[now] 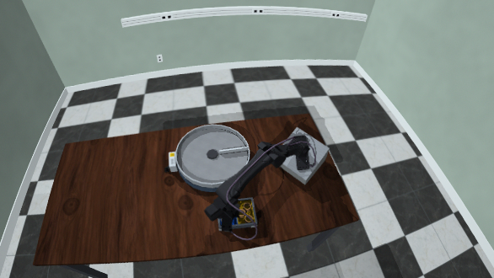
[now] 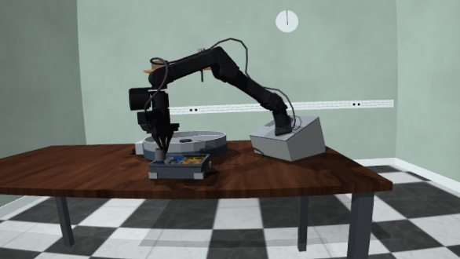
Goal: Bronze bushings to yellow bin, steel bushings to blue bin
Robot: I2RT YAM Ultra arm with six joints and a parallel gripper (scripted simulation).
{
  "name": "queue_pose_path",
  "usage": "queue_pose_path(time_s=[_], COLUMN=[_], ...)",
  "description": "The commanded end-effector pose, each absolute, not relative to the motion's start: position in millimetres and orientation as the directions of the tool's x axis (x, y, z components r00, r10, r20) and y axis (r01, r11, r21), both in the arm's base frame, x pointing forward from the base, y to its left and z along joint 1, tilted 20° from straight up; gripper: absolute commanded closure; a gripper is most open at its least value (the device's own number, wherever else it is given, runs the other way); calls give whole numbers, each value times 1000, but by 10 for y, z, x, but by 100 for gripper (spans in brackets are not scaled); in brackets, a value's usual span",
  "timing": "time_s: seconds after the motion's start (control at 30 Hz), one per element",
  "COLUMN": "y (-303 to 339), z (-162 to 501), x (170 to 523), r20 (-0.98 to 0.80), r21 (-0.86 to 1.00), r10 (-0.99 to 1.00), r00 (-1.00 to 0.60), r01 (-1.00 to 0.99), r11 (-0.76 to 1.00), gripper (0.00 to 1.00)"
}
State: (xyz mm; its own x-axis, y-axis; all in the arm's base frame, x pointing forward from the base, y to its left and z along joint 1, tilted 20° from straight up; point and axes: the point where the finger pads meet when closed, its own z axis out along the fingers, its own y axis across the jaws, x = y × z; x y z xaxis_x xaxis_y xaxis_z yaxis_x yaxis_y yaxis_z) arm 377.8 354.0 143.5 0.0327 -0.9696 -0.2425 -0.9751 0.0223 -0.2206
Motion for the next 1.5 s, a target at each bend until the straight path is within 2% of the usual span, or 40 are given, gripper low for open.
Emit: queue_pose_path(time_s=[0.0, 1.47], y=[3601, 3590], z=[1700, 1674], x=[3805, 3796], r20=[-290, -286], r21=[-271, -266], r10=[-956, -957], r00=[46, 45], r01=[-962, -963], r11=[35, 34], gripper=[100, 100])
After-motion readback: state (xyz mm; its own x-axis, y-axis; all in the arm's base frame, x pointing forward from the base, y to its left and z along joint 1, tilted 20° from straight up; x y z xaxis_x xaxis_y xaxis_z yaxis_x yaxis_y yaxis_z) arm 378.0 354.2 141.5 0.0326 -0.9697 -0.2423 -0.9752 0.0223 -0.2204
